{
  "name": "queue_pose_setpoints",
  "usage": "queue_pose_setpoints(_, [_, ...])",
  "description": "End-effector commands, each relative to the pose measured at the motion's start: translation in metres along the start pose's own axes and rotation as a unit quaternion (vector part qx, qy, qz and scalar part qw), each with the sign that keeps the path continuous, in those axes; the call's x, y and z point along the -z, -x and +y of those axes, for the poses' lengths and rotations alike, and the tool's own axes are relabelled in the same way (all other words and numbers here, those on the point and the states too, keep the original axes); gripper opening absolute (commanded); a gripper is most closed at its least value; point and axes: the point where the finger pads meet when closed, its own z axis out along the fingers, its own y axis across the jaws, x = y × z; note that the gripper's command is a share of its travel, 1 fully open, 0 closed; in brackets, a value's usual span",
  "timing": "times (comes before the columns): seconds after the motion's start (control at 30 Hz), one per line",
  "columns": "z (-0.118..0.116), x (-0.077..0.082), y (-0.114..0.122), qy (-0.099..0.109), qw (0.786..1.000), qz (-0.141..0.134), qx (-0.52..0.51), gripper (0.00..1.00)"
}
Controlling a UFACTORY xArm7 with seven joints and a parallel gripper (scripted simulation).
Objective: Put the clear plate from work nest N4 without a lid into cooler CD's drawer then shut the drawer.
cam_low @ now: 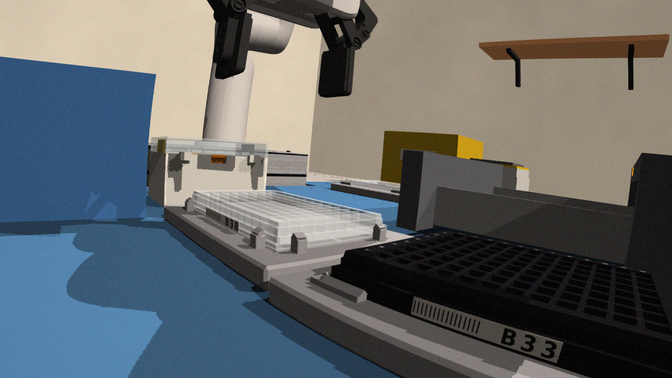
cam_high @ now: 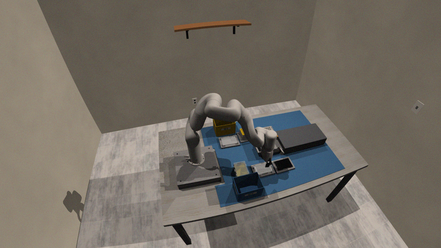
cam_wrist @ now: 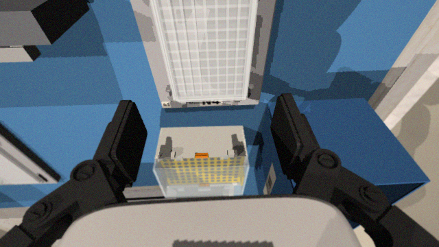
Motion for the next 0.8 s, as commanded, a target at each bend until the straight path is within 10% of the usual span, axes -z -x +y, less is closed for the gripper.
queue_pose_setpoints(0.0, [0.001,-0.007,-0.002,0.001,1.000,0.002,0.000,1.00])
queue_pose_setpoints(0.77, [0.001,-0.039,-0.002,0.001,1.000,0.002,0.000,1.00])
